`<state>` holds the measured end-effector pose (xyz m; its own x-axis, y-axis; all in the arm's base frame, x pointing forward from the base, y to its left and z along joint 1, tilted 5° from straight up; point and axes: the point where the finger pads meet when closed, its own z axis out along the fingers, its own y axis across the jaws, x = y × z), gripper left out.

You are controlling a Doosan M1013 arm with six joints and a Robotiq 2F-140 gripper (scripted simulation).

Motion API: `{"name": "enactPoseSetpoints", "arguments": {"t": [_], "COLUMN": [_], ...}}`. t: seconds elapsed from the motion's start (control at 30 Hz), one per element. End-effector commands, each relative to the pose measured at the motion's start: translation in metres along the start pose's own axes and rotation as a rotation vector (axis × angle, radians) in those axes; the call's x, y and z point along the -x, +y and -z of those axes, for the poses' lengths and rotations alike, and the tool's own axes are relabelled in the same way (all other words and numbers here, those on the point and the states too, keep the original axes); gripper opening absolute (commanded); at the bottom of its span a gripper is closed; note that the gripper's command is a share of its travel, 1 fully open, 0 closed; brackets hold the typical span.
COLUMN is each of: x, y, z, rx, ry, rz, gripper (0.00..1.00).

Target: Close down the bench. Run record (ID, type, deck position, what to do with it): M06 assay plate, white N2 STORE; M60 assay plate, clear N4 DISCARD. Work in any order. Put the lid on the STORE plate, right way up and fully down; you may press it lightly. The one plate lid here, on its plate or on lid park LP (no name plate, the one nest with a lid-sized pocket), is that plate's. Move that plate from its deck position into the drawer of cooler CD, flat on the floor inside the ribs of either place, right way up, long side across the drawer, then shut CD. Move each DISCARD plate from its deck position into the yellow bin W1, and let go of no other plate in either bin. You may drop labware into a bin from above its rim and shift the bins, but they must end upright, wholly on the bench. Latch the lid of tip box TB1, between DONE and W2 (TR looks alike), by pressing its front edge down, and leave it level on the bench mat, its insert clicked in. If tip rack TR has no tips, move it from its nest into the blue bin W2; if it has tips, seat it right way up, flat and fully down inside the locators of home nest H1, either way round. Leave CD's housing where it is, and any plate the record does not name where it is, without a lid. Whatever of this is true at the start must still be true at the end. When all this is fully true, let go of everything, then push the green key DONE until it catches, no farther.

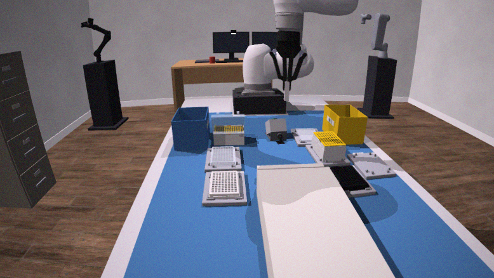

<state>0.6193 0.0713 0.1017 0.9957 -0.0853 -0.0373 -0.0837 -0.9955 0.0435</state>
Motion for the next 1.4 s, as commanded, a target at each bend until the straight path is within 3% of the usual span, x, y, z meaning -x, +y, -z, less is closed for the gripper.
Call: {"name": "enactPoseSetpoints", "arguments": {"t": [0.0,0.23,0.73,1.37], "x": [0.002,0.007,0.007,-0.002], "y": [0.010,0.030,0.030,0.095], "z": [0.006,0.019,0.019,0.003], "rx": [-0.005,-0.011,-0.011,-0.010], "ry": [-0.017,-0.041,-0.041,-0.041], "rz": [0.056,0.150,0.150,0.116], "gripper": [0.00,0.00,0.00,0.00]}}
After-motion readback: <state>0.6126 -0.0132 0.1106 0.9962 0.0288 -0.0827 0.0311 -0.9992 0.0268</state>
